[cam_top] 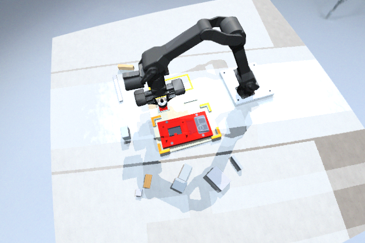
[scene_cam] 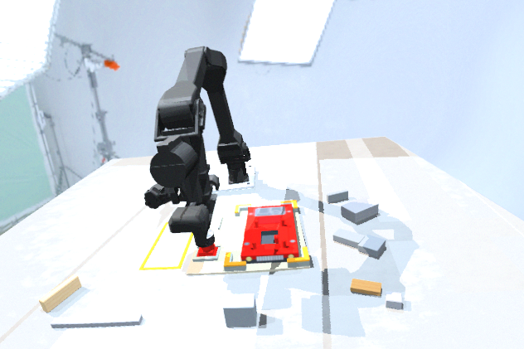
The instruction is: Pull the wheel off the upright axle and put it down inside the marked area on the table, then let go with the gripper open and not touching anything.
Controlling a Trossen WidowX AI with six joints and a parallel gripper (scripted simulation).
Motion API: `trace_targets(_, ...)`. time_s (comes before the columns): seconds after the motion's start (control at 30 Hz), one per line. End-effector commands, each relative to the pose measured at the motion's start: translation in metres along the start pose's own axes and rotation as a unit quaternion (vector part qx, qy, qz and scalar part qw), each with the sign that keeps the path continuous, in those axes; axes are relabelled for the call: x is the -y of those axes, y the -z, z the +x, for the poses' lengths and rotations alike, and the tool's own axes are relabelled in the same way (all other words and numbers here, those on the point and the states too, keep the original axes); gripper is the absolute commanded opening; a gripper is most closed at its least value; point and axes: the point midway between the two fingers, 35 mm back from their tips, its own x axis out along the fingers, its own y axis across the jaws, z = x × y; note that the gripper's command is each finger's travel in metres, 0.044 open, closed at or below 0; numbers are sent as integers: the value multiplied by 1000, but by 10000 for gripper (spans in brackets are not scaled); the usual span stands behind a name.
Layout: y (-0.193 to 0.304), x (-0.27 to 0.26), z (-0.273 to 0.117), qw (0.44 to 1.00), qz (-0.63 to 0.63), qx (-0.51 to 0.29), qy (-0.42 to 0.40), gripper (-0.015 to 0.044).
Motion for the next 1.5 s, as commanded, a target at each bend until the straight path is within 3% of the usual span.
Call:
trace_targets(0.0, 0, 1, -10, 1000, -1, -1, -4, 0)
trace_targets(1.47, 0, 1, -24, 1000, -1, -2, -6, 0)
